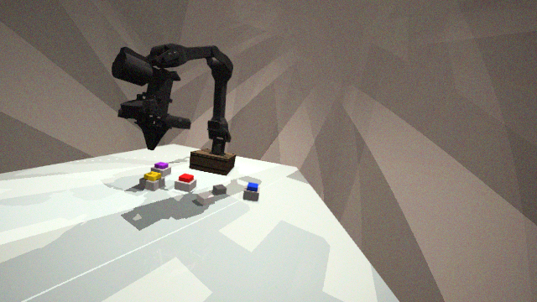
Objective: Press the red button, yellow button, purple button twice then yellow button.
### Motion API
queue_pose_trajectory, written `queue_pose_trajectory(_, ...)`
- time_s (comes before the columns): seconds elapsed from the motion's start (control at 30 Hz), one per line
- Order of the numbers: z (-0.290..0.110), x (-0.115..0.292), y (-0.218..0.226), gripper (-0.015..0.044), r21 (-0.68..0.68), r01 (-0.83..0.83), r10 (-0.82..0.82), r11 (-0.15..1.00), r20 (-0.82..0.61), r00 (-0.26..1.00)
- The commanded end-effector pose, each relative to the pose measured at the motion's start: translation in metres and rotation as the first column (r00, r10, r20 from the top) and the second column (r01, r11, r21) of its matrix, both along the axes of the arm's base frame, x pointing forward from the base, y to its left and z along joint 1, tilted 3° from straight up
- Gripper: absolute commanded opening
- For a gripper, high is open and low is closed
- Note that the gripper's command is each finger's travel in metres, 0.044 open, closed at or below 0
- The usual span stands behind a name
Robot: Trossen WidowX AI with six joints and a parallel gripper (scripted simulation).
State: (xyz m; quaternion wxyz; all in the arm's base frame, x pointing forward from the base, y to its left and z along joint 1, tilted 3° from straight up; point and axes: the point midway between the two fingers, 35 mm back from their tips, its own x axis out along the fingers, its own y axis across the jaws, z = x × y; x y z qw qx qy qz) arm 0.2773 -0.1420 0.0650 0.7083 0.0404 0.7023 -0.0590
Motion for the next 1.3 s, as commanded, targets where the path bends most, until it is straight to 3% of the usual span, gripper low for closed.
queue_pose_trajectory(0.0,-0.04,-0.006,0.002,0.002,0.016,0.01,-0.01,1.0,-0.032,0.999)
queue_pose_trajectory(1.27,-0.076,-0.007,0.002,0.002,0.016,0.01,-0.01,1.0,-0.032,0.999)
